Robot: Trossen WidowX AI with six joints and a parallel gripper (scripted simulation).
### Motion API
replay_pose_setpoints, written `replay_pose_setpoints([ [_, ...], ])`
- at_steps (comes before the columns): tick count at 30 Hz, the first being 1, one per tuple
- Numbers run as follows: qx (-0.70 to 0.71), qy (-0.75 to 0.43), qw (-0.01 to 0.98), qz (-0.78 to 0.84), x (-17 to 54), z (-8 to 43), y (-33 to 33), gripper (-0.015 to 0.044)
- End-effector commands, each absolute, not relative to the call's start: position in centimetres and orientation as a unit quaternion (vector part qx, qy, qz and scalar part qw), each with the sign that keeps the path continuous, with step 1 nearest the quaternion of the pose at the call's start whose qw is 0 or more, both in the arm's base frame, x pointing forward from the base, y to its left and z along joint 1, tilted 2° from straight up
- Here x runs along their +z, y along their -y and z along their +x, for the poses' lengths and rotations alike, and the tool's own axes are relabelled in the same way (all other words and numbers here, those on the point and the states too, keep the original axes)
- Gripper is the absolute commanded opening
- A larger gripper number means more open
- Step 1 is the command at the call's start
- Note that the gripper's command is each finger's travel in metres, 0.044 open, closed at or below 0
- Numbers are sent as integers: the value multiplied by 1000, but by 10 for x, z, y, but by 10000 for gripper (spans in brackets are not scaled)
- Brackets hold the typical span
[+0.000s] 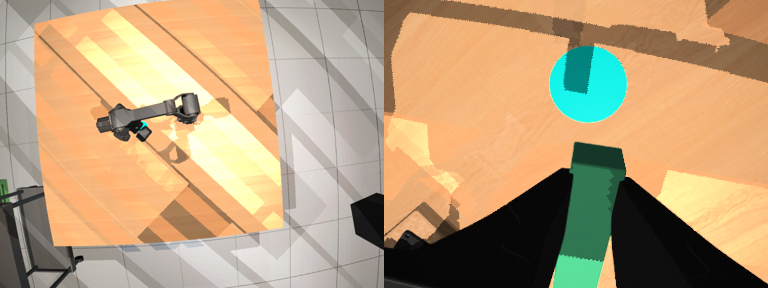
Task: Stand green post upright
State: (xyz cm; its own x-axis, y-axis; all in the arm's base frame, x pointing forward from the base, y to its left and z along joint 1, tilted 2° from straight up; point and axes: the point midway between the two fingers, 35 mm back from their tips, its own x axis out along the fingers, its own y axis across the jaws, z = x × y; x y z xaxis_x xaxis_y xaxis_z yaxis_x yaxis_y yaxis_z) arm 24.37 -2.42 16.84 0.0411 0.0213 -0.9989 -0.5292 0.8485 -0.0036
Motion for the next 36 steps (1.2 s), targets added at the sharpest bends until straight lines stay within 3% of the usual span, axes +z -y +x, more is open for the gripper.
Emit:
replay_pose_setpoints([
  [1,205,-661,693,-203,171,244,17,23],
  [36,223,-593,765,-119,153,255,17,23],
])
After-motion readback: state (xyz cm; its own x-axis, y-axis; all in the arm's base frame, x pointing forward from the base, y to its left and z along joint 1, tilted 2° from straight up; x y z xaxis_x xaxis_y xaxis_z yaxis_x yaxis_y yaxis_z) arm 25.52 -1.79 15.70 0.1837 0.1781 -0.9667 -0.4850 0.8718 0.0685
